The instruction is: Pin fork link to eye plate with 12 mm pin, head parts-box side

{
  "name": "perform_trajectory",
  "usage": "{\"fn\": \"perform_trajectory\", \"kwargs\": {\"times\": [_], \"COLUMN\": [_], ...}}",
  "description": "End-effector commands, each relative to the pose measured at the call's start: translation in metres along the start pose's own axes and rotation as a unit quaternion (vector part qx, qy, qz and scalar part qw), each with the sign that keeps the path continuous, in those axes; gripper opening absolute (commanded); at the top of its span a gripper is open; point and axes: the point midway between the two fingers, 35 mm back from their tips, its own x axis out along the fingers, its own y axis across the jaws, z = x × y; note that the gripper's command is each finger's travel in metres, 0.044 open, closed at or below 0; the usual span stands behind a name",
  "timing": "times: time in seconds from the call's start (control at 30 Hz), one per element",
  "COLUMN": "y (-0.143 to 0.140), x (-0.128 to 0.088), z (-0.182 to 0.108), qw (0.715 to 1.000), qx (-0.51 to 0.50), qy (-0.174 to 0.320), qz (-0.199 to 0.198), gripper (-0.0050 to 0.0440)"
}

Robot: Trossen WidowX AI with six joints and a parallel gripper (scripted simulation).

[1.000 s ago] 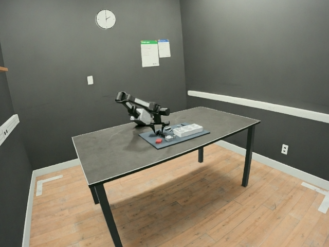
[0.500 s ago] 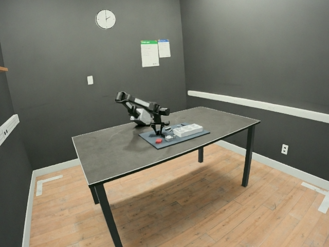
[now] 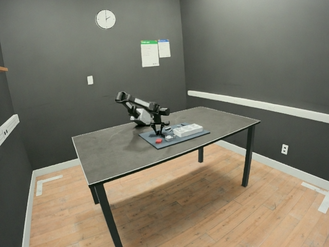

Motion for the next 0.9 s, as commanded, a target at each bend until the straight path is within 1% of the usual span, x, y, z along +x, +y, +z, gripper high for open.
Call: {"fn": "perform_trajectory", "kwargs": {"times": [0.0, 0.57, 0.87], "y": [-0.0005, -0.0007, -0.0026], "x": [-0.0008, -0.0013, -0.007], "z": [-0.0016, -0.0018, -0.005], "qw": [1.0, 1.0, 1.0], "qx": [0.001, 0.002, 0.009], "qy": [0.0, 0.0, 0.003], "qz": [-0.003, -0.003, -0.008], "gripper": [-0.005, -0.005, -0.005]}}
